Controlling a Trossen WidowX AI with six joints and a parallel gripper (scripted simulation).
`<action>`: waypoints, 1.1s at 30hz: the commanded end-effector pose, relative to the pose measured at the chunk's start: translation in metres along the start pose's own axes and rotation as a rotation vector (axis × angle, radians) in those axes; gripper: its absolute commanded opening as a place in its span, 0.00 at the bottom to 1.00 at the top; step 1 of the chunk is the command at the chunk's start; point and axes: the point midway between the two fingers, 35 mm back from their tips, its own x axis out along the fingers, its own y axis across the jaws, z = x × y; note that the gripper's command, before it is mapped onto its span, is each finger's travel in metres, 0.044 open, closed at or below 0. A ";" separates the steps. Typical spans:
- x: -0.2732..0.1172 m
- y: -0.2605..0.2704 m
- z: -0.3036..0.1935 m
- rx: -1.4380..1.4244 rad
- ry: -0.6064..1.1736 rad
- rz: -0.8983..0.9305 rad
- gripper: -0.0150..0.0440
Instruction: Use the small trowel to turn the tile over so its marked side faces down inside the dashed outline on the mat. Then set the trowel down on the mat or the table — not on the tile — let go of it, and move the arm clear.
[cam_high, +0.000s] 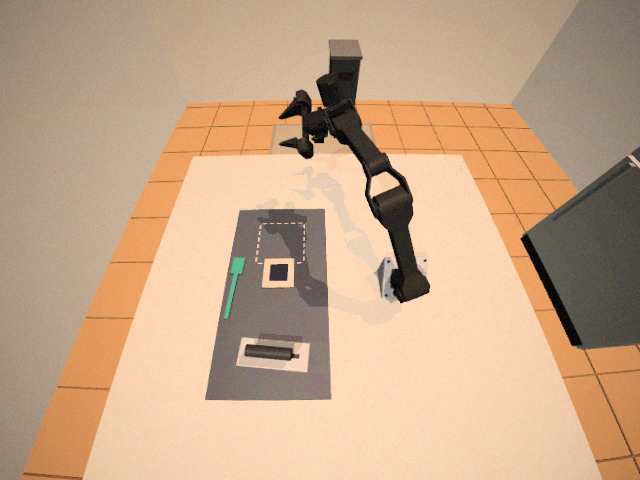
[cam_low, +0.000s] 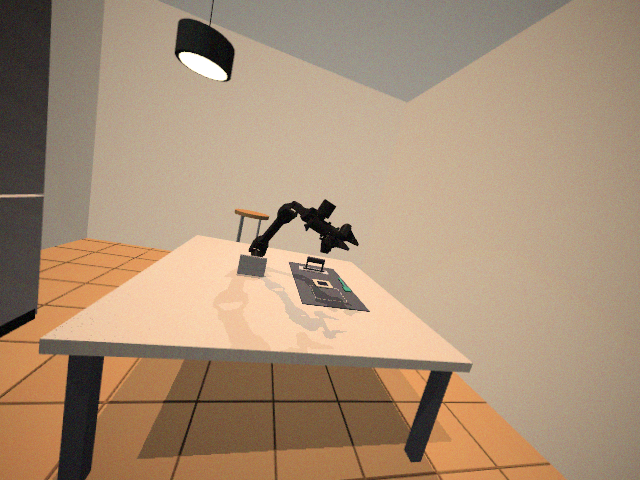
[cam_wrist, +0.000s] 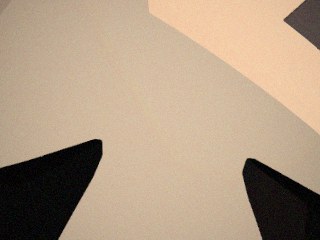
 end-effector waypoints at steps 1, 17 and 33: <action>0.000 0.000 0.000 0.000 0.000 0.000 0.89; 0.000 0.000 0.000 0.000 0.000 0.000 0.42; 0.000 0.000 0.000 0.000 0.000 0.000 0.25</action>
